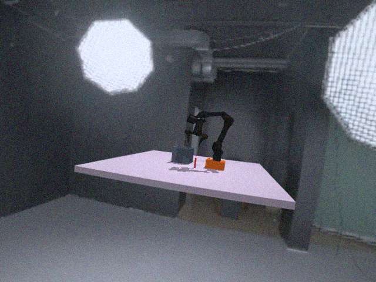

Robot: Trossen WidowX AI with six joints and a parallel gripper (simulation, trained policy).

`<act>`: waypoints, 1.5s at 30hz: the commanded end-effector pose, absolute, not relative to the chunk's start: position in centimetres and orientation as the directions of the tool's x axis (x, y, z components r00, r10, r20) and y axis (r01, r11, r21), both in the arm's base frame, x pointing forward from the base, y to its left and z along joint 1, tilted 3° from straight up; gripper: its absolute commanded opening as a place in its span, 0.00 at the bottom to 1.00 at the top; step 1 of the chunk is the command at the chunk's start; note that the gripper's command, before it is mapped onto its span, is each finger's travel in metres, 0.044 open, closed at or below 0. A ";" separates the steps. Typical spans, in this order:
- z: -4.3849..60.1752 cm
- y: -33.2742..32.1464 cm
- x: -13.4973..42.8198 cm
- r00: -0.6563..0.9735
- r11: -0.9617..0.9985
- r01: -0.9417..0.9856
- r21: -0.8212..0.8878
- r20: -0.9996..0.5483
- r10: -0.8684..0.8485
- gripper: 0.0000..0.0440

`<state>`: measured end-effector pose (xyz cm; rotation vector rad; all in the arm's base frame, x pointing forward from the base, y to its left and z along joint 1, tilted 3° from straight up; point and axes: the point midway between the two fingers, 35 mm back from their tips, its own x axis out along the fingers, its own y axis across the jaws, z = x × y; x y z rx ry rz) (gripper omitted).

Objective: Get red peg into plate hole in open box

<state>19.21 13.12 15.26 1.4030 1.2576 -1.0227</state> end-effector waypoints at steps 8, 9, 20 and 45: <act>11.2 12.8 17.2 -0.022 0.100 0.995 -0.011 -0.993 0.114 1.00; 10.9 12.7 17.1 -0.032 0.109 0.994 -0.020 -0.994 0.106 1.00; 6.8 11.8 16.0 -0.098 0.176 0.980 -0.092 -0.995 0.024 1.00; -0.3 11.3 16.0 -0.090 0.203 0.975 -0.094 -0.996 -0.029 0.57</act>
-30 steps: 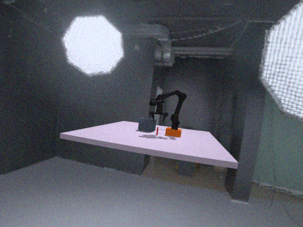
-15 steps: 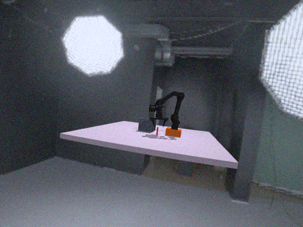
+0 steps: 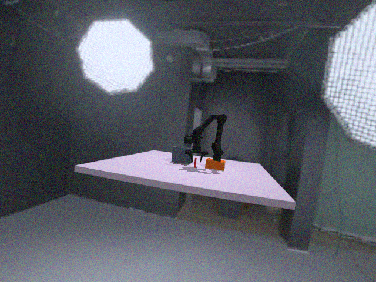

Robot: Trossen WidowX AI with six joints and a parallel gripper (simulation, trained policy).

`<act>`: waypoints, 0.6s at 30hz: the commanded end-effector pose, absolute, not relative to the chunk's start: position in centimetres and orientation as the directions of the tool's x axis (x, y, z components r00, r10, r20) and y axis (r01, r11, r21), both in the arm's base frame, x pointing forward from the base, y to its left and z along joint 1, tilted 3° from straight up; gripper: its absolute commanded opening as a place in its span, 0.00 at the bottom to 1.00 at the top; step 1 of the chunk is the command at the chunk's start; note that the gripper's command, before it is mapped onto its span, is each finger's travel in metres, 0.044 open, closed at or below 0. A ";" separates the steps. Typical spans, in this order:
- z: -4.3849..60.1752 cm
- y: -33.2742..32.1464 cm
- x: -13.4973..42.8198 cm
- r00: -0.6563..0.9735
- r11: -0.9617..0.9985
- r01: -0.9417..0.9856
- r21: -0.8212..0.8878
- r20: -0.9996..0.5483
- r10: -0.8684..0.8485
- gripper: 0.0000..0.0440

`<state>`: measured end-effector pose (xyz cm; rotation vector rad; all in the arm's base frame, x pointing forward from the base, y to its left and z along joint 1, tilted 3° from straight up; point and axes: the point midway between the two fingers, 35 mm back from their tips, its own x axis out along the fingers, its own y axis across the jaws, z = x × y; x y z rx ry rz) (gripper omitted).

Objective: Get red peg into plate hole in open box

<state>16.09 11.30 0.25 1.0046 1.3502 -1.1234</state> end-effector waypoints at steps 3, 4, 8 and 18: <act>-0.8 11.6 16.3 -0.086 0.219 0.972 -0.089 -0.996 -0.023 0.41; -1.0 11.8 16.4 -0.085 0.225 0.970 -0.087 -0.996 -0.020 0.35; -1.4 12.2 16.7 -0.078 0.249 0.965 -0.078 -0.997 -0.009 0.12; 0.0 13.1 18.1 -0.020 0.236 0.972 -0.010 -0.999 0.039 0.01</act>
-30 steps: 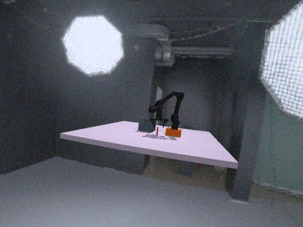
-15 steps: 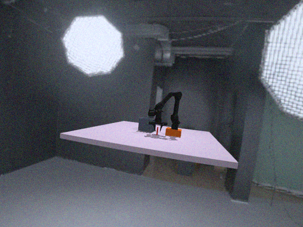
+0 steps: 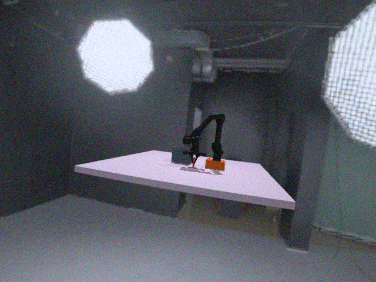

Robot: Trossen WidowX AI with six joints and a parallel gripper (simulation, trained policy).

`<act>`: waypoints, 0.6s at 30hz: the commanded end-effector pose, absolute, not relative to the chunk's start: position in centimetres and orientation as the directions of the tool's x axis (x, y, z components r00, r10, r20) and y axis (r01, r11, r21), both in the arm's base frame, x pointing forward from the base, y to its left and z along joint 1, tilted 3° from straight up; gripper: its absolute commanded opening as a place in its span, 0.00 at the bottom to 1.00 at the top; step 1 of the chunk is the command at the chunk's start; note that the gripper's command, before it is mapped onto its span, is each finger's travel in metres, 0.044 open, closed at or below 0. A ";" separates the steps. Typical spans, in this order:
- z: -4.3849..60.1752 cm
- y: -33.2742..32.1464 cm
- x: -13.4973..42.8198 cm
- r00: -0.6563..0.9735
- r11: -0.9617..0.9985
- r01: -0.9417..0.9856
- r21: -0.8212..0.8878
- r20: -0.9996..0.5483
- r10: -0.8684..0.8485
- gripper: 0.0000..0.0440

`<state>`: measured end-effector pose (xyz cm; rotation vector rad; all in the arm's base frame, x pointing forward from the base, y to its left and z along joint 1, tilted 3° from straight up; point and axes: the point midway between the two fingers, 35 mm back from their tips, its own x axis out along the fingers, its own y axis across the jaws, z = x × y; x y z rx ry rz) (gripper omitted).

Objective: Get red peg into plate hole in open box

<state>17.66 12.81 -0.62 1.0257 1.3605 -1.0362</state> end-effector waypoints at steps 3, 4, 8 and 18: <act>0.7 13.4 18.5 0.000 0.226 0.974 0.013 -0.998 0.058 0.00; 0.9 13.5 18.6 0.008 0.223 0.974 0.022 -0.998 0.064 0.00; 2.1 13.8 19.3 0.040 0.215 0.975 0.058 -0.995 0.089 0.00; 5.8 14.3 21.5 0.133 0.213 0.964 0.162 -0.981 0.141 0.00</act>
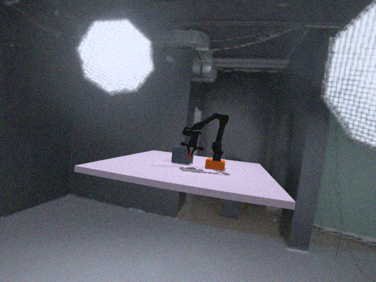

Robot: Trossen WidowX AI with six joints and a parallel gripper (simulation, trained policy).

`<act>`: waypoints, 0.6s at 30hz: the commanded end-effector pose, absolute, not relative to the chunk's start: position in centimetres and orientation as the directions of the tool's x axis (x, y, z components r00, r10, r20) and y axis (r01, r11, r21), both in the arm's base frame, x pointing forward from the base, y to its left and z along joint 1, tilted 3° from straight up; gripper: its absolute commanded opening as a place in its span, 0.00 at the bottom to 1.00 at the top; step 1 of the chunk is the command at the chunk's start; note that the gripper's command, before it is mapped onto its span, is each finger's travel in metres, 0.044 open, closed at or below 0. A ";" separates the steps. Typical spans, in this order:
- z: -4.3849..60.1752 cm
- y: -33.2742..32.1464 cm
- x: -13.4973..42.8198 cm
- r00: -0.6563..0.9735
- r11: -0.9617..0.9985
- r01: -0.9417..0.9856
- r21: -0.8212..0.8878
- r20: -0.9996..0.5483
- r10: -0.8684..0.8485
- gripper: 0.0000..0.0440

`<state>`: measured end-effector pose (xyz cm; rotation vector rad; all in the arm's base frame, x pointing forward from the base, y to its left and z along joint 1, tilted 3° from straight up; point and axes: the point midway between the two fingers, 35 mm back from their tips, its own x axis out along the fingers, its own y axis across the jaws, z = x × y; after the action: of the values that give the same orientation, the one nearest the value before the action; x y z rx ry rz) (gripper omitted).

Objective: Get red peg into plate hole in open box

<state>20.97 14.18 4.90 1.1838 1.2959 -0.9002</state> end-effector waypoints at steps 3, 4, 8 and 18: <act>7.1 14.1 22.2 0.162 0.217 0.957 0.192 -0.976 0.148 0.00; 7.5 14.1 22.4 0.172 0.218 0.955 0.202 -0.974 0.149 0.00; 9.2 13.5 23.4 0.209 0.225 0.945 0.239 -0.967 0.147 0.00; 13.1 11.0 25.3 0.270 0.234 0.928 0.290 -0.956 0.114 0.00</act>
<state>24.97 11.55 12.35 1.2052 1.1781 -0.7860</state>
